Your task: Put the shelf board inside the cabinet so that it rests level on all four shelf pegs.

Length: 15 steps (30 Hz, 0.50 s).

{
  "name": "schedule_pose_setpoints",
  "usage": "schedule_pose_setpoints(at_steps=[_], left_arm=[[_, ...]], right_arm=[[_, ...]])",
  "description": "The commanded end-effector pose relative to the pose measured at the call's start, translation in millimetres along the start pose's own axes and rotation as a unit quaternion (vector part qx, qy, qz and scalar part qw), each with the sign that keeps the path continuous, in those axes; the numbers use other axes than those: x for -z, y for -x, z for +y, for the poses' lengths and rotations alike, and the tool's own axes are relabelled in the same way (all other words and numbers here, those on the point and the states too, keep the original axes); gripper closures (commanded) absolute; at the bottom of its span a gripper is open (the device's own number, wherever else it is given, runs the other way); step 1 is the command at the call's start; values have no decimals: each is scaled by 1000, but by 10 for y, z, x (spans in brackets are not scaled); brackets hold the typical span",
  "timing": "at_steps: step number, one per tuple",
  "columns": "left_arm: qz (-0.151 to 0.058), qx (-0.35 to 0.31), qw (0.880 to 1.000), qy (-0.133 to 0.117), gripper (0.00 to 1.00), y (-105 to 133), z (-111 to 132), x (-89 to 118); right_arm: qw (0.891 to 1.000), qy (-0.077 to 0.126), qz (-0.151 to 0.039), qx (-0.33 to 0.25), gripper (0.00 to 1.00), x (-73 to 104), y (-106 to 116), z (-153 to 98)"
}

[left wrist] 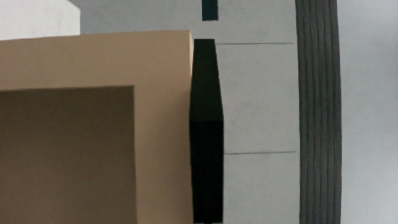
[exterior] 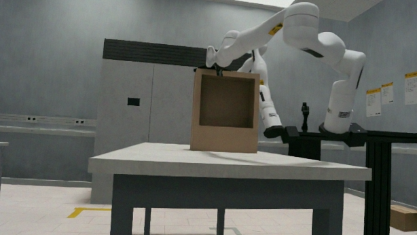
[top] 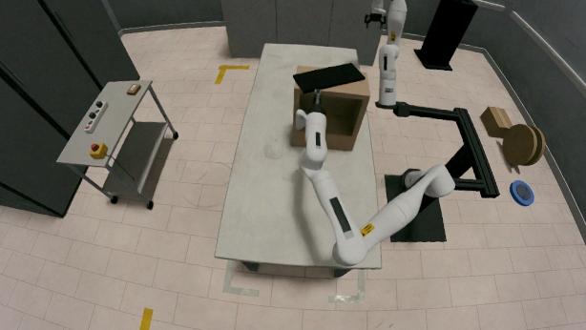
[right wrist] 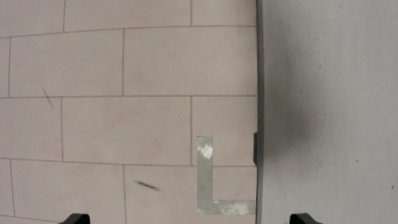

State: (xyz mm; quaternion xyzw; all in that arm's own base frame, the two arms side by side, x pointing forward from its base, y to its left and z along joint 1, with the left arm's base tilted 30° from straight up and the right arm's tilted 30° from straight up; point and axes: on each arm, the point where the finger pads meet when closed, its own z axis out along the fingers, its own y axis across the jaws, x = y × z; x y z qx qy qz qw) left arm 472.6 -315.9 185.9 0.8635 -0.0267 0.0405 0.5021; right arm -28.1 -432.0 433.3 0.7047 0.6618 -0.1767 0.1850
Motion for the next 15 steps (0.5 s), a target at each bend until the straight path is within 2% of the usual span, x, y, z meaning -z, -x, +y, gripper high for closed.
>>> schedule_pose_setpoints(at_steps=[1,15], left_arm=[[0,-1,1000,0,903,-8,10,-1],[0,-1,1000,0,903,-230,11,-1]], right_arm=[[1000,0,-1,0,2,5,3,-1],[1000,0,-1,0,2,5,3,-1]])
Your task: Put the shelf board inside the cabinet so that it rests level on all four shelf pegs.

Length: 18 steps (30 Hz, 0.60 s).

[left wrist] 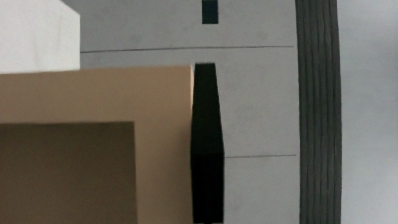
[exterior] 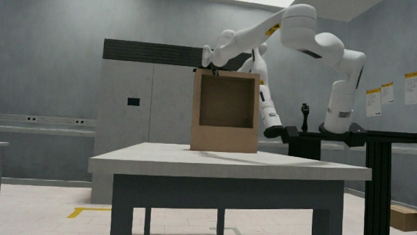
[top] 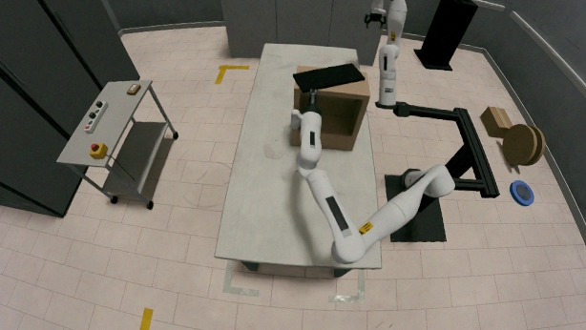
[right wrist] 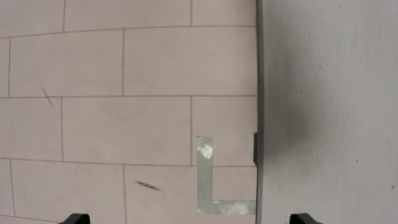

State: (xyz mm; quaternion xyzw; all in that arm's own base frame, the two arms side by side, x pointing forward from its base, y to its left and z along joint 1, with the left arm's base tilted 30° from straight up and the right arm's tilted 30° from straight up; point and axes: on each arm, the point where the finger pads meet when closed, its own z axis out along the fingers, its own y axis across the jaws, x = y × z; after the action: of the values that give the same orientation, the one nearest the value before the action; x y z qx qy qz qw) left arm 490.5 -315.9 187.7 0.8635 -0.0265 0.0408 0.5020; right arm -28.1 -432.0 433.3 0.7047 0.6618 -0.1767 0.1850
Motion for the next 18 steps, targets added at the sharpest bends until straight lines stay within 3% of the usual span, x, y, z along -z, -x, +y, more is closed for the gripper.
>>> schedule_pose_setpoints(at_steps=[1,18], left_arm=[[0,-1,1000,0,903,-50,12,-2],[0,-1,1000,0,903,-293,12,-2]], right_arm=[[1000,0,-1,0,2,5,3,-1],[1000,0,-1,0,2,5,3,-1]])
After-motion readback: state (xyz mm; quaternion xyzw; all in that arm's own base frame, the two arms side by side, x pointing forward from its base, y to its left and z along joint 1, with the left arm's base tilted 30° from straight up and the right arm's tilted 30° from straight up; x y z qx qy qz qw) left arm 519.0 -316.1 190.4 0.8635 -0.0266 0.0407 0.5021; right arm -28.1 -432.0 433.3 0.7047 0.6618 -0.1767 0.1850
